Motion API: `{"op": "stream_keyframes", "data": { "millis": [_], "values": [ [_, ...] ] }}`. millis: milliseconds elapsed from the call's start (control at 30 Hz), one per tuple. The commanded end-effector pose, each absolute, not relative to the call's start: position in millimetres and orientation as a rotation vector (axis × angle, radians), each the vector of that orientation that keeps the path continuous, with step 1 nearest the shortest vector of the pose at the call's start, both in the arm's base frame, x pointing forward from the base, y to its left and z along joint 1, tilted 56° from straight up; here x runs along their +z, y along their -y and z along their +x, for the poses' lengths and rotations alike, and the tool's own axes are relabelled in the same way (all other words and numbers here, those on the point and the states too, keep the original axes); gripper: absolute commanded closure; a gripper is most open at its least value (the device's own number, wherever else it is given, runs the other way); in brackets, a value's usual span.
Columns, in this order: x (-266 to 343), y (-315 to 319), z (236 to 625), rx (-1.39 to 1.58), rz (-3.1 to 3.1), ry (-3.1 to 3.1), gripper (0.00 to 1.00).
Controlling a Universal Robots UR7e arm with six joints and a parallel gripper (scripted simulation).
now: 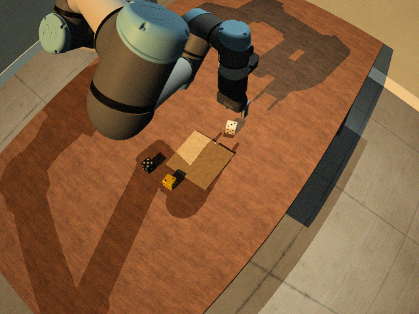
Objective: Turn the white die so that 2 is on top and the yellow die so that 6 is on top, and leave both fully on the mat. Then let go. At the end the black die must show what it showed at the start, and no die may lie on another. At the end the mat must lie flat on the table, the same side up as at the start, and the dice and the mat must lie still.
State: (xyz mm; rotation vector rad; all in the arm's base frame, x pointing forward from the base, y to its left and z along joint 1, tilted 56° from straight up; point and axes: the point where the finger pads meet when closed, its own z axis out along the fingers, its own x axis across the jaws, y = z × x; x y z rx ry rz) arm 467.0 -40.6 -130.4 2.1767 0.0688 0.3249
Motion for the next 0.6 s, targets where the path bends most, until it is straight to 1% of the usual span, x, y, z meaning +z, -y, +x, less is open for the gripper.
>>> {"op": "stream_keyframes", "data": {
  "millis": [0,567],
  "values": [
    [-129.2,43.0,464.9,0.257,2.161,-0.2,0.0],
    [-126.7,48.6,460.8,0.13,2.117,-0.435,0.0]
  ]
}}
